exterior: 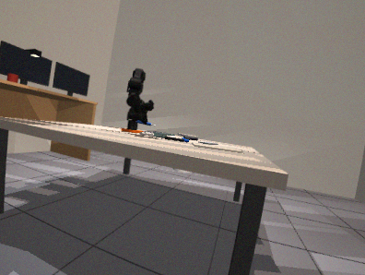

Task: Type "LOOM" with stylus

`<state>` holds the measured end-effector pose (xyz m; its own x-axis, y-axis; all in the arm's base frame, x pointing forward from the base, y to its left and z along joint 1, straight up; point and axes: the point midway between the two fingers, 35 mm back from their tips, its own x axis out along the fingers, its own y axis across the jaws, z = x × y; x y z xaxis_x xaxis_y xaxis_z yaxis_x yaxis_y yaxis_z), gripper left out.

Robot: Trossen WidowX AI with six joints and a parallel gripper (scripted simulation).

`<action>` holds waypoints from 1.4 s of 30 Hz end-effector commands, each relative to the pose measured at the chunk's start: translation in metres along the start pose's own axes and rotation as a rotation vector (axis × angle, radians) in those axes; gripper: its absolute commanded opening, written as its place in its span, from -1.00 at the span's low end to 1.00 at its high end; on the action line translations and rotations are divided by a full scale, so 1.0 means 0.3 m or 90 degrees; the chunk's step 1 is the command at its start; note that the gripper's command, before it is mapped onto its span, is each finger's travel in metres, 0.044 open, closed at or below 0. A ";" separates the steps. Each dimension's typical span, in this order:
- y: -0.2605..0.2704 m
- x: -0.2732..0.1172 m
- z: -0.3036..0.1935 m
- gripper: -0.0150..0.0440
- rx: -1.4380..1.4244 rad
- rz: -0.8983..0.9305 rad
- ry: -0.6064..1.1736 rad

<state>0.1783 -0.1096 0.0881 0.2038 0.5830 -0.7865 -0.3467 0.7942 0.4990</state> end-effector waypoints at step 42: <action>0.251 0.191 0.320 -0.49 0.785 0.156 0.156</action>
<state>0.2482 -0.0082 0.1139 0.0539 0.7807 -0.6226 0.6914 0.4207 0.5873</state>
